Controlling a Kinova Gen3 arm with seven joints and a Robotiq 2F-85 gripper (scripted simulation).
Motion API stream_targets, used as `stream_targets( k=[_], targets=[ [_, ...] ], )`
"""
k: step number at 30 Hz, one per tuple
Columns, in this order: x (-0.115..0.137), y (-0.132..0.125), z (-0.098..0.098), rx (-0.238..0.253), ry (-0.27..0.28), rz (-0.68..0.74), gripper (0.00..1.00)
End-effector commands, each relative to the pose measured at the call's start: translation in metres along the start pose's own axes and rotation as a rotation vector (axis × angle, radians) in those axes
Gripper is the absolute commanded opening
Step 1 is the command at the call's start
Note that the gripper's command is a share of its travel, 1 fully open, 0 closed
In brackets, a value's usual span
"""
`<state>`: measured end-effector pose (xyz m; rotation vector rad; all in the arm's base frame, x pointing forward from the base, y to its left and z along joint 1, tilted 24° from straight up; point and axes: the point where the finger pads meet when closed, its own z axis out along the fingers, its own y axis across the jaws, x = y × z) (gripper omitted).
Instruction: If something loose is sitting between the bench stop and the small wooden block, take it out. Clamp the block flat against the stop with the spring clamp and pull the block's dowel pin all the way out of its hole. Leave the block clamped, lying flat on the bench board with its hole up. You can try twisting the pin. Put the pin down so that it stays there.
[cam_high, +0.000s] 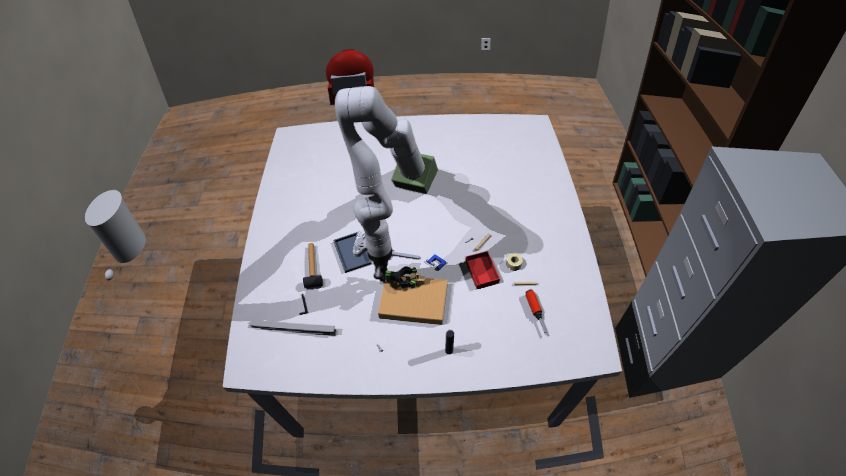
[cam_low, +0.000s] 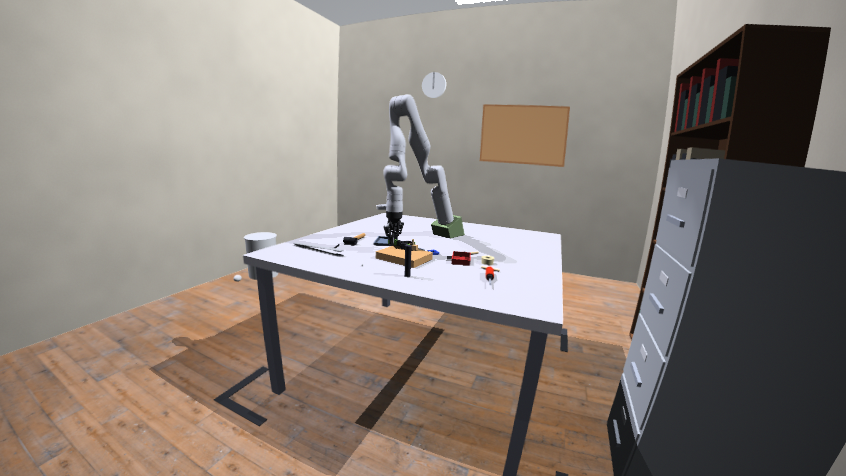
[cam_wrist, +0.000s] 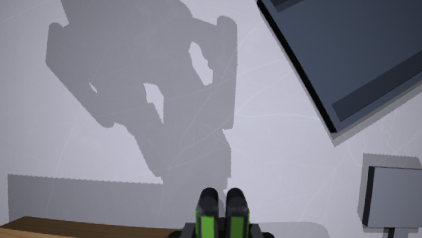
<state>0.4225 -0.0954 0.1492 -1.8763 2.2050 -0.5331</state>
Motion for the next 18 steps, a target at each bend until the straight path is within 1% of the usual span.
stream_targets(
  k=[1,18],
  targets=[
    [0.0000,-0.0005,-0.0004,0.001,0.000,0.000,0.33],
    [0.0000,-0.0005,-0.0004,0.001,0.000,0.000,0.37]
  ],
)
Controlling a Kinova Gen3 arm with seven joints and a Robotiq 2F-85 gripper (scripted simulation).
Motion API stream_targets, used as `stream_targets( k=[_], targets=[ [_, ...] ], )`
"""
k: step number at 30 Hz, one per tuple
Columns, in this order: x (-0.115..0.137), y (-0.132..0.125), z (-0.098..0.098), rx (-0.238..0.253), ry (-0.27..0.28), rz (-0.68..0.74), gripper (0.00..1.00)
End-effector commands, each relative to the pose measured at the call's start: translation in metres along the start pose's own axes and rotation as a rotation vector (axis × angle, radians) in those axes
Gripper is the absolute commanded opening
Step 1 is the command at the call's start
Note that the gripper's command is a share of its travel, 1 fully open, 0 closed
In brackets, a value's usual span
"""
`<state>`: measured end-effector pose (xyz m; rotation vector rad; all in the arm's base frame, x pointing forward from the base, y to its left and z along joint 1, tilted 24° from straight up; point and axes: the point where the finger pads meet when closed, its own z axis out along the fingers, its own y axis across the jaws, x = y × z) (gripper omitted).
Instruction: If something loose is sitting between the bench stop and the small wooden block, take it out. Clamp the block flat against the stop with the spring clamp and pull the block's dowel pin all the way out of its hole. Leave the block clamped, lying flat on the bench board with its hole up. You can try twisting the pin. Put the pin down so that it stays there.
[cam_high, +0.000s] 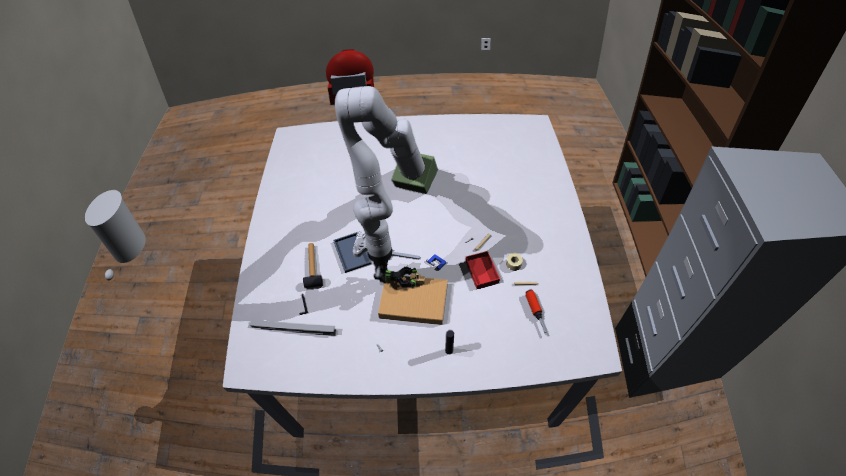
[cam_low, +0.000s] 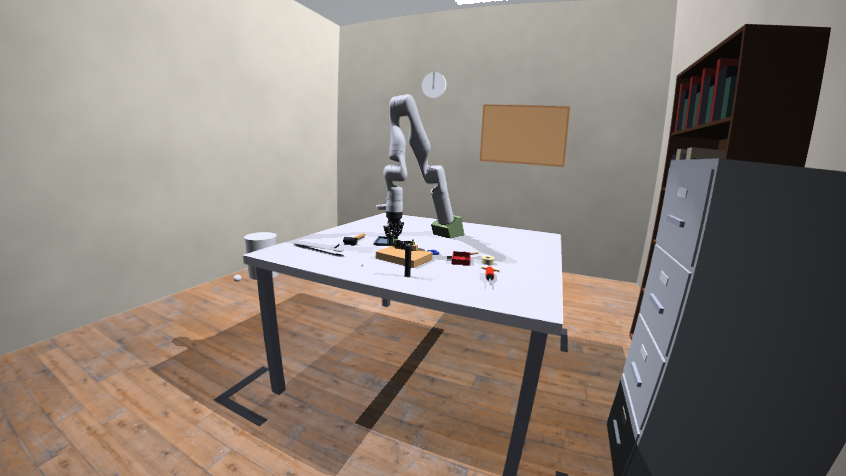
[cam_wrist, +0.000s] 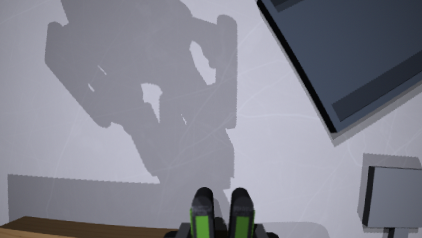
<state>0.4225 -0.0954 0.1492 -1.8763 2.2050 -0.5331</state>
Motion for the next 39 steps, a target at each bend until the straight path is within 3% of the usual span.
stream_targets(
  k=[1,39],
  targets=[
    [0.0000,-0.0005,-0.0004,0.001,0.000,0.000,0.37],
    [0.0000,-0.0005,-0.0004,0.001,0.000,0.000,0.46]
  ],
)
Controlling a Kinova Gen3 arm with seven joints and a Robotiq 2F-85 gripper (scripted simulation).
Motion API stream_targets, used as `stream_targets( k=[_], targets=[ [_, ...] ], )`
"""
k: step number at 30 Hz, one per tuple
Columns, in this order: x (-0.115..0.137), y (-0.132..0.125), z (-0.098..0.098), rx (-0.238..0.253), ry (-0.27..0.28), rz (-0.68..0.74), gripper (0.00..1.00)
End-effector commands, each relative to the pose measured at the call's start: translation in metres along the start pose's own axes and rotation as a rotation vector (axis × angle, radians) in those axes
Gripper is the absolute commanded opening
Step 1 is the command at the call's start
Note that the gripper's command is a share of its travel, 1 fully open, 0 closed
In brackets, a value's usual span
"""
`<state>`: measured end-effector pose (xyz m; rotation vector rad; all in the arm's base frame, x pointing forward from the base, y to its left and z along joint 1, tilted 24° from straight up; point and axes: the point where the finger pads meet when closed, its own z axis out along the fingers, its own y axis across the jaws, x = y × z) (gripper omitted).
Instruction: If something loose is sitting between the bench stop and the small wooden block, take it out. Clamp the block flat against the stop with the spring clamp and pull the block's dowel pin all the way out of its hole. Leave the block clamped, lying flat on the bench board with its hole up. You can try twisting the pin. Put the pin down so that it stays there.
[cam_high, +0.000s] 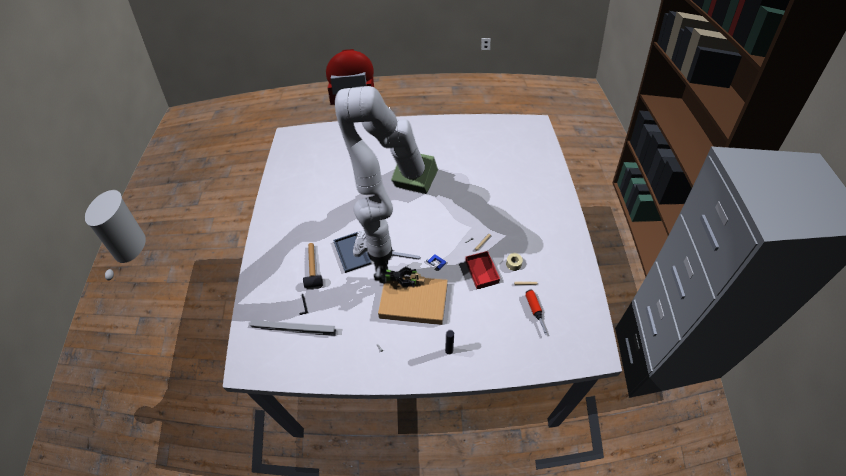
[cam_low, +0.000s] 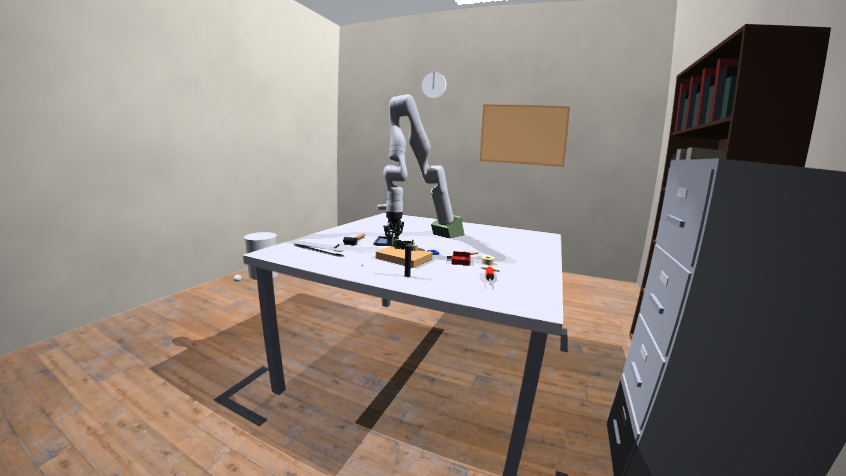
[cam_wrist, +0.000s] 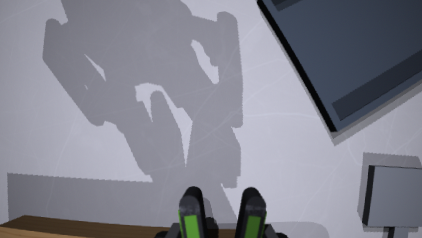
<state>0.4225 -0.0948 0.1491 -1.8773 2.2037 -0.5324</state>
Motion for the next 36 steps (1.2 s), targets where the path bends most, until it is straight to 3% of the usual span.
stream_targets(
  k=[1,36],
  targets=[
    [0.0006,-0.0005,-0.0005,0.001,0.001,0.001,0.46],
    [0.0006,-0.0005,-0.0005,0.001,0.001,0.001,0.54]
  ],
)
